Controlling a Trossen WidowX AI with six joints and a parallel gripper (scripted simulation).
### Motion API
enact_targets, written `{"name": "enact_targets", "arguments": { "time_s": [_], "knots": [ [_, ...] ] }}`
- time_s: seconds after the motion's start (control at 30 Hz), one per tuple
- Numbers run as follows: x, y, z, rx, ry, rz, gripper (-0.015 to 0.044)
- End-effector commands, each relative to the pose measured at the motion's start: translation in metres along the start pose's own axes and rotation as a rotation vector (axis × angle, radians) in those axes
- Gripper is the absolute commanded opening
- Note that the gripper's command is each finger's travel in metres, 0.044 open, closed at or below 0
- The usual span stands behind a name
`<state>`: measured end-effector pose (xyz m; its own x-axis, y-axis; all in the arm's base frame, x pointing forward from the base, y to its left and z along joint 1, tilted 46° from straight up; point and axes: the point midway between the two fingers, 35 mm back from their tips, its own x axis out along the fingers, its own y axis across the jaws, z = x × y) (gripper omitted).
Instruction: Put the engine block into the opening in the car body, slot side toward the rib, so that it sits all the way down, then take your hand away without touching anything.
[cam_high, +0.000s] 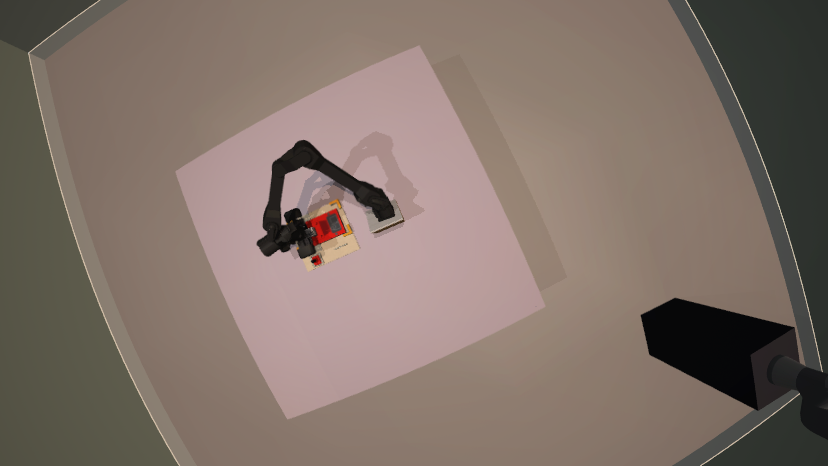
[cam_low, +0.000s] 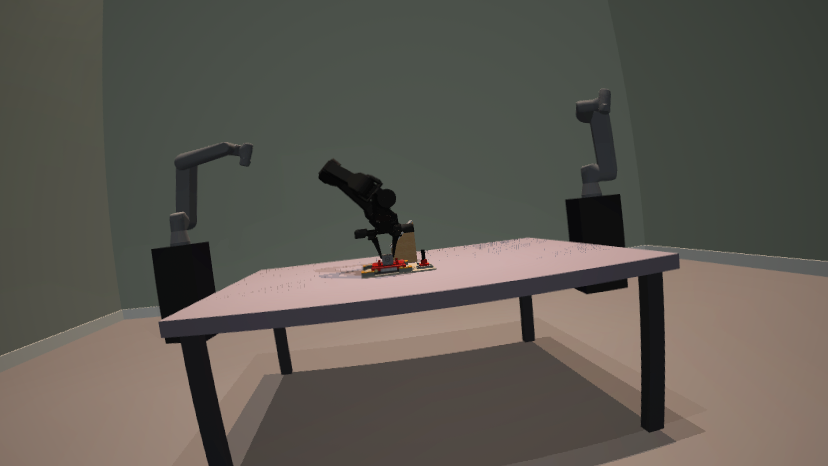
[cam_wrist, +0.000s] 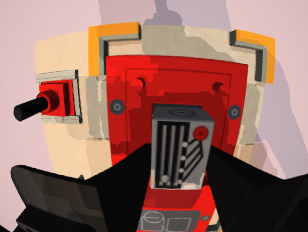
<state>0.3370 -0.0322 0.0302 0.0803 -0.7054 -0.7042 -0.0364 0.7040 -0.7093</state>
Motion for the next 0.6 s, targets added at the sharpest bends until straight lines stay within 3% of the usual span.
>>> {"name": "enact_targets", "arguments": {
  "time_s": [0.0, 0.57],
  "knots": [
    [0.0015, -0.0004, 0.0001, -0.004, -0.001, -0.003, 0.0159],
    [0.006, -0.0005, 0.0, -0.004, -0.001, -0.004, 0.0159]
  ]
}}
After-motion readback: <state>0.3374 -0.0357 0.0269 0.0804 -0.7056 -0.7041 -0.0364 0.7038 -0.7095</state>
